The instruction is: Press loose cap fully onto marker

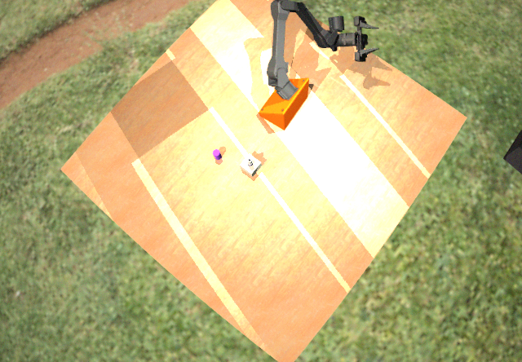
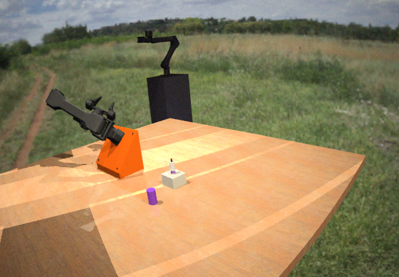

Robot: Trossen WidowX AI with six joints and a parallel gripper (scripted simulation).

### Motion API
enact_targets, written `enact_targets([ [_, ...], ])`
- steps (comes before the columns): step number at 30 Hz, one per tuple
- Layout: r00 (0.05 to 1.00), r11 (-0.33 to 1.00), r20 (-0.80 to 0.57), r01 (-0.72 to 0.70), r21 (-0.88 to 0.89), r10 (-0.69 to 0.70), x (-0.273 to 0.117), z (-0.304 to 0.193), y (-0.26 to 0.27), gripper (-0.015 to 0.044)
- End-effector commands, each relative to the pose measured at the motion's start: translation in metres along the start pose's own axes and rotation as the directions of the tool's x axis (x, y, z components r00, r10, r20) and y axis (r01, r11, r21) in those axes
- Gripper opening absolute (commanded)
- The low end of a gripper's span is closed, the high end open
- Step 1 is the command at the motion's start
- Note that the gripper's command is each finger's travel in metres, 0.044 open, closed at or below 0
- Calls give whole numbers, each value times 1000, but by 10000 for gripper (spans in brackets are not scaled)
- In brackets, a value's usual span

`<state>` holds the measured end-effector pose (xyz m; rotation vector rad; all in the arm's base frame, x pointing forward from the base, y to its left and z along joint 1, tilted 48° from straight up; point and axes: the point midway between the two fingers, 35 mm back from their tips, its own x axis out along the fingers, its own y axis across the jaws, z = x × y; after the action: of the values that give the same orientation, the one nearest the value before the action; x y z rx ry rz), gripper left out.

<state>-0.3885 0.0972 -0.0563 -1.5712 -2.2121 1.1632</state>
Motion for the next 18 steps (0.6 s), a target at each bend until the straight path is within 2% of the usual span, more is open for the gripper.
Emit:
enact_targets([
  [1, 1000, 1000, 1, 1, 2, -1, 0, 0, -1, 374],
  [6, 998, 996, 53, 37, 79, -41, -15, 9, -19, 249],
  [18, 943, 922, 265, 92, 376, -202, -91, 37, -87, 249],
])
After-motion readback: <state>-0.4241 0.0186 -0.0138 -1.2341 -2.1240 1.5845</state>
